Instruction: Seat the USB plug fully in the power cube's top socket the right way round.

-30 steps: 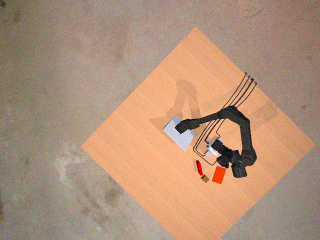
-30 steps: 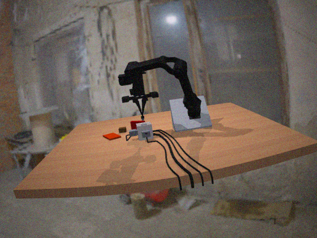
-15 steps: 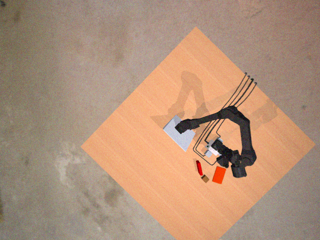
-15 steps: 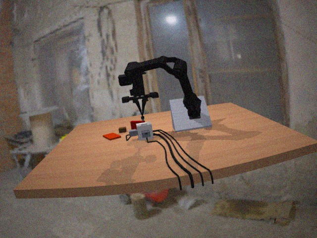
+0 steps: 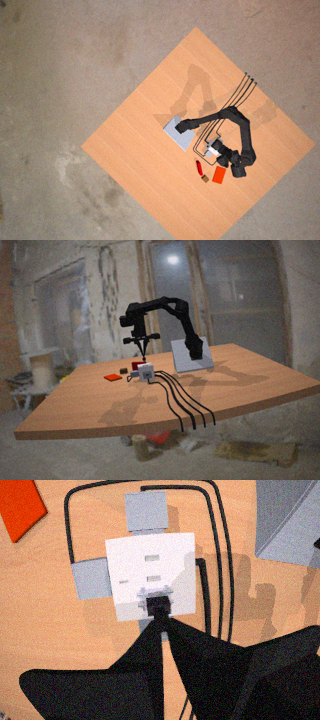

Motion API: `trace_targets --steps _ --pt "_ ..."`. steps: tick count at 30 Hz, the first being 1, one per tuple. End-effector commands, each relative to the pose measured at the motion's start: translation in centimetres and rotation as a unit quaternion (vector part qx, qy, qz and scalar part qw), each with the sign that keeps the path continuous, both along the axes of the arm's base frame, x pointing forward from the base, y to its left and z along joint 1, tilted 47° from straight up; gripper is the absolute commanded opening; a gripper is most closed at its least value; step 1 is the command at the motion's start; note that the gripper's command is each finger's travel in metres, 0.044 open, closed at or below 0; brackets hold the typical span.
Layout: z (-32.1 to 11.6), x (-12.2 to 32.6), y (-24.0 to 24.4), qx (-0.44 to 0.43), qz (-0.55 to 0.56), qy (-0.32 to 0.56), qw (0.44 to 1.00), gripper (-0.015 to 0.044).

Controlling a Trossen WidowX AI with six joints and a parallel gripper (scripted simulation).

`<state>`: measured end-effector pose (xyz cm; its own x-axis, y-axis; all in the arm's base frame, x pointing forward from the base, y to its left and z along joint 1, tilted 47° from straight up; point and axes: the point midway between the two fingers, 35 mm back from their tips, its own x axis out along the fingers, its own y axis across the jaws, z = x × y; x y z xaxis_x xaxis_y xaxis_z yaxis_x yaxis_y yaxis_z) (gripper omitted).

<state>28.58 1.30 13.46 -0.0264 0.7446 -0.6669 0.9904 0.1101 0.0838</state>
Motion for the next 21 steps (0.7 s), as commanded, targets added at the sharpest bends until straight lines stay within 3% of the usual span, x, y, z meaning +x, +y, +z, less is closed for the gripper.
trace_targets --steps 1,21 --pt "-0.07 -0.02 0.11 0.005 0.001 0.001 1.0 0.0" --pt "-0.13 -0.06 0.38 0.013 0.001 0.003 1.0 0.0"
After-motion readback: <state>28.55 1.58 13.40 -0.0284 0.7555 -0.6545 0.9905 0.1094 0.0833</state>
